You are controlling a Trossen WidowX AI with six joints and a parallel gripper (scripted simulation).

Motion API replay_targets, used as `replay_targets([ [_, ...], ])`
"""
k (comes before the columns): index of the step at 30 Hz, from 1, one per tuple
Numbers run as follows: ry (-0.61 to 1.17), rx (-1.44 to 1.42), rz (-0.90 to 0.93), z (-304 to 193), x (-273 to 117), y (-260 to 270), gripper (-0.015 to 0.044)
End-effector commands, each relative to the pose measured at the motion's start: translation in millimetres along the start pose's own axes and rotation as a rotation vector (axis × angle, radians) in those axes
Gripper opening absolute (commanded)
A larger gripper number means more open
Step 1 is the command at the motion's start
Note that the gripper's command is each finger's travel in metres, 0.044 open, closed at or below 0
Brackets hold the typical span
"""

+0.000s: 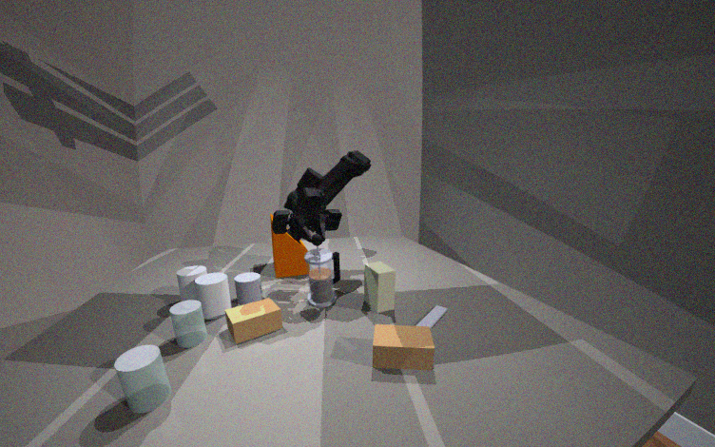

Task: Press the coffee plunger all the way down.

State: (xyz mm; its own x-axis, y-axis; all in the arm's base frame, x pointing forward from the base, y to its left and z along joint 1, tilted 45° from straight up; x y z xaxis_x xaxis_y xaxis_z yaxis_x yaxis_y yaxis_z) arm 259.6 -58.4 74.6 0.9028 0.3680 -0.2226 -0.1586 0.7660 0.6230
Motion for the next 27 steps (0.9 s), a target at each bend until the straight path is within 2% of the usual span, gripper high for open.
replay_targets([
  [1,0.041,0.045,0.015,-13.4,4.4,2.6,0.0125],
  [27,0.04,0.045,0.016,-11.2,7.4,-2.7,0.0125],
])
Point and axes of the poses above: the point midway between the two fingers, 35 mm back from their tips, its own x axis out along the fingers, its own y axis across the jaws, z = x × y, the point moved 2 cm from there along -x, back along the fingers, and after that the axes turned 3 degrees about -x, right-handed, at the moved point
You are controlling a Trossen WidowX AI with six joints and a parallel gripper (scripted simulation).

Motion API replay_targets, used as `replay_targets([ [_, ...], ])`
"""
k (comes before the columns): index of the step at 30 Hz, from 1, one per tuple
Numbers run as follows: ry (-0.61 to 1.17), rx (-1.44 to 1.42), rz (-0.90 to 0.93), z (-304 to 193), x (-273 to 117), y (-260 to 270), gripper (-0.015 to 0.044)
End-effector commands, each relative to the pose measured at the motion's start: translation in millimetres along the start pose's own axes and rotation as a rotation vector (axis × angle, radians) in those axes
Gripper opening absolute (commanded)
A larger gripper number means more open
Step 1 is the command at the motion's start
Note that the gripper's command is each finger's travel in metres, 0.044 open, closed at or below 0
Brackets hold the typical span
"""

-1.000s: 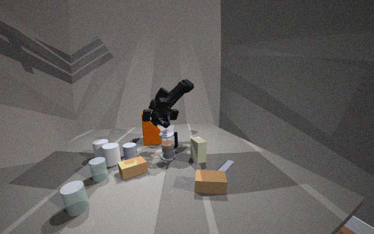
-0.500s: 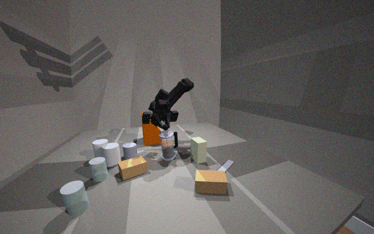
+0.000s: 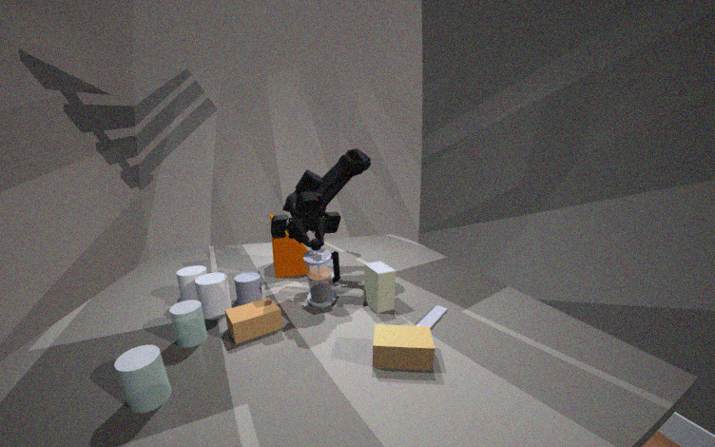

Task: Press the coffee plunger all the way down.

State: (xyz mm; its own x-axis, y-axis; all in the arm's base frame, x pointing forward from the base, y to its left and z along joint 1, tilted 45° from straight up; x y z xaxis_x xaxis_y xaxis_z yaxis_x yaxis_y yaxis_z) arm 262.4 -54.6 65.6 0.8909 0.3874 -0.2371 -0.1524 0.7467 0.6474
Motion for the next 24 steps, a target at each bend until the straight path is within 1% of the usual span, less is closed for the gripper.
replay_targets([
  [1,0.015,0.014,0.008,-3.6,1.6,0.2,0.0125],
  [24,0.005,0.005,0.004,-0.6,1.2,-1.2,0.0125],
])
Point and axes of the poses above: the point midway between the two fingers, 35 mm back from their tips, its own x axis out along the fingers, its own y axis across the jaws, z = x × y, the point moved 2 cm from there along -x, back along the fingers, and after that the axes turned 3 degrees about -x, right-handed, at the moved point
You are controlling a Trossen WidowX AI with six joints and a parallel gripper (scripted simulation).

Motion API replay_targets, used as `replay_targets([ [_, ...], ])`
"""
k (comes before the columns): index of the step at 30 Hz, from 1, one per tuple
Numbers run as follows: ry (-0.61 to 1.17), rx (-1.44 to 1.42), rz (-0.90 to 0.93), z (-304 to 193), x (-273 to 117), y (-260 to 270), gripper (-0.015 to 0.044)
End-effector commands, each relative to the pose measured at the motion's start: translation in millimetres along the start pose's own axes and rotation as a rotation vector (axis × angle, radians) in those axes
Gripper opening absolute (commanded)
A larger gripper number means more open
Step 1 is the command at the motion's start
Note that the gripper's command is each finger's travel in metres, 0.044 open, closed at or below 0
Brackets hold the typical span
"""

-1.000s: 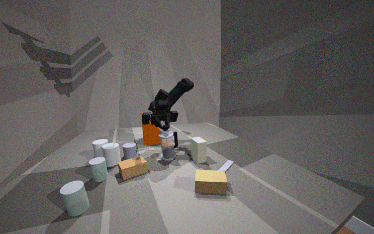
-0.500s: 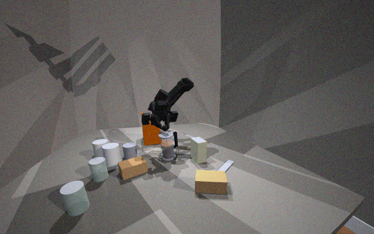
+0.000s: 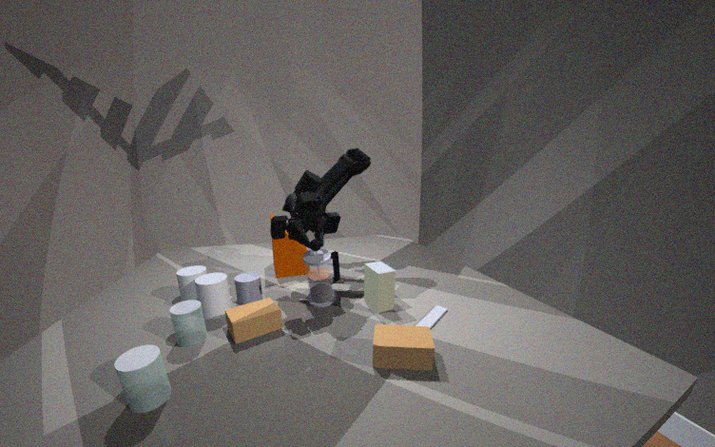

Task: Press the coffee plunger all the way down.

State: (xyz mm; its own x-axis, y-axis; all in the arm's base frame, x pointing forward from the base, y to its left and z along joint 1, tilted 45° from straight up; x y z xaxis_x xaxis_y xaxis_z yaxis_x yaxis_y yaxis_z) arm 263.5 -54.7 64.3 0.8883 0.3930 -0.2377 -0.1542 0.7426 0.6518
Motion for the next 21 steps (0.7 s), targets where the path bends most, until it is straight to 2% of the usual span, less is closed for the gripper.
replay_targets([
  [1,0.0,0.001,0.0,0,0,0,0.0125],
  [13,0.0,0.001,0.0,0,0,0,0.044],
  [21,-0.043,-0.008,-0.036,18,0,-8,0.044],
])
Point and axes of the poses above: the point midway between the two fingers, 35 mm back from their tips, its own x axis out along the fingers, its own y axis across the jaws, z = x × y, the point moved 2 cm from there along -x, back along the fingers, and after that the axes turned 3 degrees about -x, right-handed, at the moved point
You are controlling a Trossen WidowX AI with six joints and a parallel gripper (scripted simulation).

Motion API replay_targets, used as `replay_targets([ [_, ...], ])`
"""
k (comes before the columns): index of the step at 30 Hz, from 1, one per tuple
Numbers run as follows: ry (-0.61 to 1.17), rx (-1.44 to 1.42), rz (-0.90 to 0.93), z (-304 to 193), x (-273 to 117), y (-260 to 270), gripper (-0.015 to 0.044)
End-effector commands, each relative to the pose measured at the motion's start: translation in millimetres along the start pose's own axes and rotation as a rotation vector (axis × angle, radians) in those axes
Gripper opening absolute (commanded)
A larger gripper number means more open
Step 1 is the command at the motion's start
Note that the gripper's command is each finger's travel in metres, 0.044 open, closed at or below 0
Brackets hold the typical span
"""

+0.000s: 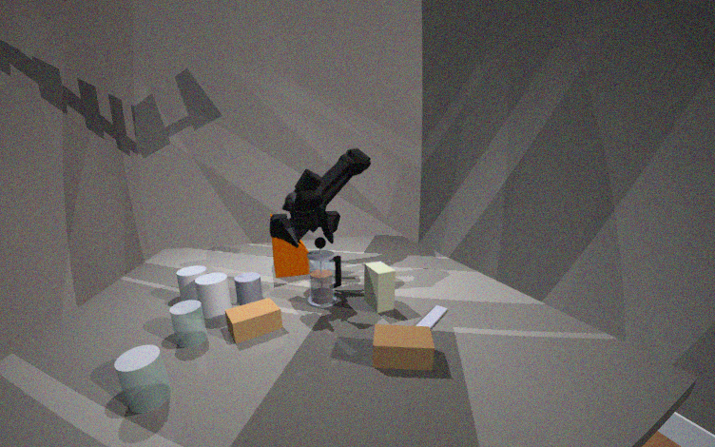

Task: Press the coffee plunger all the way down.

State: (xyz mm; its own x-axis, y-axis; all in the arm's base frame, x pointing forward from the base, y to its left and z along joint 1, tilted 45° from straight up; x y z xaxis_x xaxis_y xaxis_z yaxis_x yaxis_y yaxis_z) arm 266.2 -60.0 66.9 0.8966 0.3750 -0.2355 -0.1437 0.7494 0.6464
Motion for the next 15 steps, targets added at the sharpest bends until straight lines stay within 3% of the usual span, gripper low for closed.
replay_targets([
  [1,-0.04,-0.024,-0.033,17,0,-7,0.044],
  [8,-0.015,-0.027,-0.055,30,-16,-12,0.044],
  [15,0.032,0.005,-0.004,47,-56,13,0.044],
])
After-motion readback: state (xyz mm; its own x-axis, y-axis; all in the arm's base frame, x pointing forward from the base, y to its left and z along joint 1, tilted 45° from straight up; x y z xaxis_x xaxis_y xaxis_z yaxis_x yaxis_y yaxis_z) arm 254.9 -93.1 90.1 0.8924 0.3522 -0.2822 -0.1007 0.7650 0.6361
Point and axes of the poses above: the point midway between the two fingers, 35 mm back from their tips, its own x axis out along the fingers, its own y axis across the jaws, z = x × y, the point moved 2 cm from there along -x, back along the fingers, and after that the axes turned 3 degrees about -x, right-handed, at the moved point
